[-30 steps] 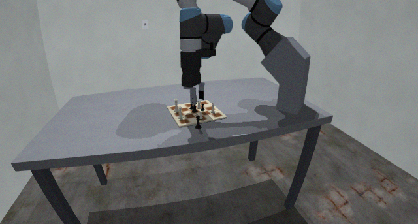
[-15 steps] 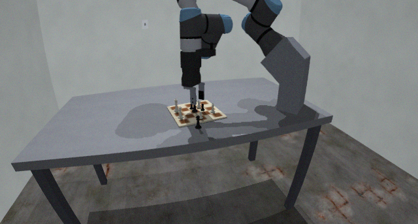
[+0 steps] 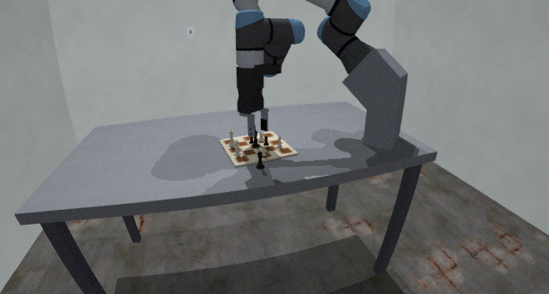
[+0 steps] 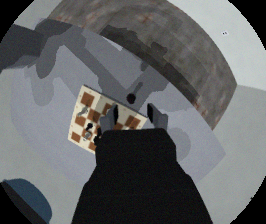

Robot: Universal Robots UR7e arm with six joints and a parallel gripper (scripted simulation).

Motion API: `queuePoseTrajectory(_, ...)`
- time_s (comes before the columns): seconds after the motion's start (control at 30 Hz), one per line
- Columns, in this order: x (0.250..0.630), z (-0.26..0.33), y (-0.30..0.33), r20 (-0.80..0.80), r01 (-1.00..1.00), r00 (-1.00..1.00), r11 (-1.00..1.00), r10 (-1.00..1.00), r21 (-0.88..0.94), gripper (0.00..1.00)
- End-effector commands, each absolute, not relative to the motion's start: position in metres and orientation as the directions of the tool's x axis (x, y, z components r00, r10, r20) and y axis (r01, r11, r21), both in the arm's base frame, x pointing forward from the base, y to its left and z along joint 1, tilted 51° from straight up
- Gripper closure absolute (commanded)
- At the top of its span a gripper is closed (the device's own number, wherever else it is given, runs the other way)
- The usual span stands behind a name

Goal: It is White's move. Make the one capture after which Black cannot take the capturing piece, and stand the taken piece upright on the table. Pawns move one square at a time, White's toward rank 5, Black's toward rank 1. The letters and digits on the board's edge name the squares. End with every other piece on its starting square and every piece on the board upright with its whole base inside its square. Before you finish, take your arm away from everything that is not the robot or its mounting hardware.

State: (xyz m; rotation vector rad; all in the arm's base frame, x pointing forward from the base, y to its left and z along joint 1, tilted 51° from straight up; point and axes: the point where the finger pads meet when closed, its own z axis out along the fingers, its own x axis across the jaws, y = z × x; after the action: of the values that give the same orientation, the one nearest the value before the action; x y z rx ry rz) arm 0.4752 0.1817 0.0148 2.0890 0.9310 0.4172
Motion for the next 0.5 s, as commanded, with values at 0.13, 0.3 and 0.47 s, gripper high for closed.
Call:
queuePoseTrajectory(0.13,0.48,0.02,0.181,0.139,0.327,0.759,-0.557,0.636,0.764,0.0)
queuePoseTrajectory(0.3,0.482,0.023,0.181,0.213,0.251,0.787,-0.616,0.579,0.746,0.0)
queuePoseTrajectory(0.47,0.486,0.029,0.179,0.348,0.1,0.82,-0.714,0.453,0.693,0.0)
